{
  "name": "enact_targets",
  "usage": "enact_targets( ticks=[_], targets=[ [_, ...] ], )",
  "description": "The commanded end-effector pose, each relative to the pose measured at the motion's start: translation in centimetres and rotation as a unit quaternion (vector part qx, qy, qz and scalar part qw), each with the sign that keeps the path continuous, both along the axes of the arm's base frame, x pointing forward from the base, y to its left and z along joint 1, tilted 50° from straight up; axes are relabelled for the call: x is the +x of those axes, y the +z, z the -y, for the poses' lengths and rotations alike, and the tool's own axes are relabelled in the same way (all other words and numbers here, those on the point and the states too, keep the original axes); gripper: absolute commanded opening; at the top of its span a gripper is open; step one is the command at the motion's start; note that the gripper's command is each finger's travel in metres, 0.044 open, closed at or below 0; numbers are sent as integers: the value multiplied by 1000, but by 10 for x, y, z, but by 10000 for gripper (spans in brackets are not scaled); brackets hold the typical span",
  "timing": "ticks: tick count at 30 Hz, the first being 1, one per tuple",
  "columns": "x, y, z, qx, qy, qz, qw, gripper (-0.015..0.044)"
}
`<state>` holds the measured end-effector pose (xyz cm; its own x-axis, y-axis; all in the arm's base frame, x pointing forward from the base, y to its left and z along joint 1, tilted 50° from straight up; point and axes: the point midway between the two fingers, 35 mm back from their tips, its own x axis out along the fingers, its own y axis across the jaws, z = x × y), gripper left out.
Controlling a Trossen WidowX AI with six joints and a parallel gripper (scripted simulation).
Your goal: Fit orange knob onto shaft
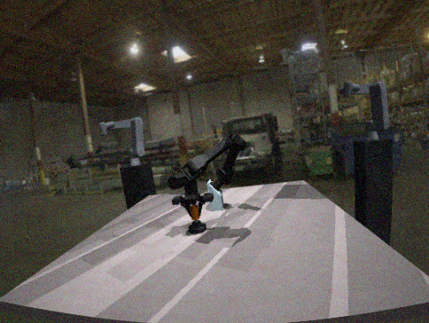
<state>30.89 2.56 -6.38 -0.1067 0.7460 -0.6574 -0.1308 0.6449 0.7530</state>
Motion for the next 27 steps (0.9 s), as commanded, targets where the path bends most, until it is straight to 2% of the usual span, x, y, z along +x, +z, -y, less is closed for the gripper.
enact_targets(
  ticks=[1, 5, 11, 27],
  targets=[
    [1, 3, 2, 2, 1, 2, 1000, 0],
    [1, 3, 3, 3, 9, 12, 1000, 0],
    [1, 2, 2, 13, 69, 80, 994, 0],
    [0, 0, 0, 13, 69, 80, 994, 0]
  ],
)
